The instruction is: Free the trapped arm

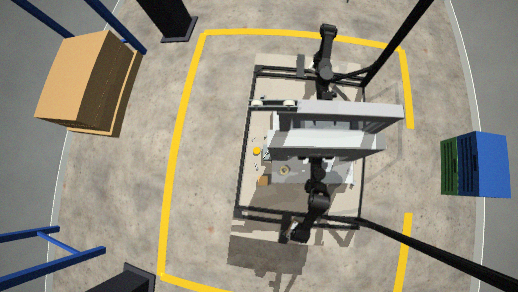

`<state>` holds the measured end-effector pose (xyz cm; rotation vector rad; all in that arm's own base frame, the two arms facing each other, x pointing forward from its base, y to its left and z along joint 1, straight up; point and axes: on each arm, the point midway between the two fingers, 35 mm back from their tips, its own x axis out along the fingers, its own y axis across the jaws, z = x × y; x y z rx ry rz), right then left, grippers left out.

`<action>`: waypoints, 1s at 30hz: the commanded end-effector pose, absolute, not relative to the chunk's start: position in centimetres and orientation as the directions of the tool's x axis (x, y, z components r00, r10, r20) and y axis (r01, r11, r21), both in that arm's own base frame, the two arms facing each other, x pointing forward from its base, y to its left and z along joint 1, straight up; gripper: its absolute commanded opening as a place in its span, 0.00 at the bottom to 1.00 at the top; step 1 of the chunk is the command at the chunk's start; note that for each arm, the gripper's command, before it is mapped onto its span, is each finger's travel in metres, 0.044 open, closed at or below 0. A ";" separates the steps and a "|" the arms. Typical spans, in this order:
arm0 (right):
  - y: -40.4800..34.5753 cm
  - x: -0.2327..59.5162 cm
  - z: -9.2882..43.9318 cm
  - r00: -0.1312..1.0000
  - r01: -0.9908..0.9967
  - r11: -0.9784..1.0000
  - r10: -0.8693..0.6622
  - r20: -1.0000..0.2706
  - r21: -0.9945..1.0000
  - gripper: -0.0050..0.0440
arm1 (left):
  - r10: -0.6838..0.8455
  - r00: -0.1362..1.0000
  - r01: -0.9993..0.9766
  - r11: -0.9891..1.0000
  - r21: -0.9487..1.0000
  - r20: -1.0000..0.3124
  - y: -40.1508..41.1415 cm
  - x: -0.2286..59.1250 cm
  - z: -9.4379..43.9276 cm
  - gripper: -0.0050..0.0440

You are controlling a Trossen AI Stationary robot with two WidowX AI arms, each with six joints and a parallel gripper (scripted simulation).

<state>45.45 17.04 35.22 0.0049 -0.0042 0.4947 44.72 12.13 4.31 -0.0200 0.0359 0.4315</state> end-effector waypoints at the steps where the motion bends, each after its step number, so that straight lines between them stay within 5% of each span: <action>1: 16.9 45.2 39.1 0.880 -0.466 0.885 0.464 0.105 0.000 0.92 | 0.418 0.908 -0.419 0.908 -0.016 -0.040 11.6 43.8 5.0 0.92; 10: 16.9 45.2 39.1 0.880 -0.466 0.885 0.464 0.105 0.000 0.92 | 0.420 0.904 -0.422 0.906 -0.015 -0.076 9.2 38.3 7.3 0.92; 30: 16.9 45.2 39.1 0.880 -0.466 0.885 0.464 0.105 0.000 0.92 | 0.376 0.908 -0.382 0.924 0.001 -0.183 7.3 40.6 11.4 0.92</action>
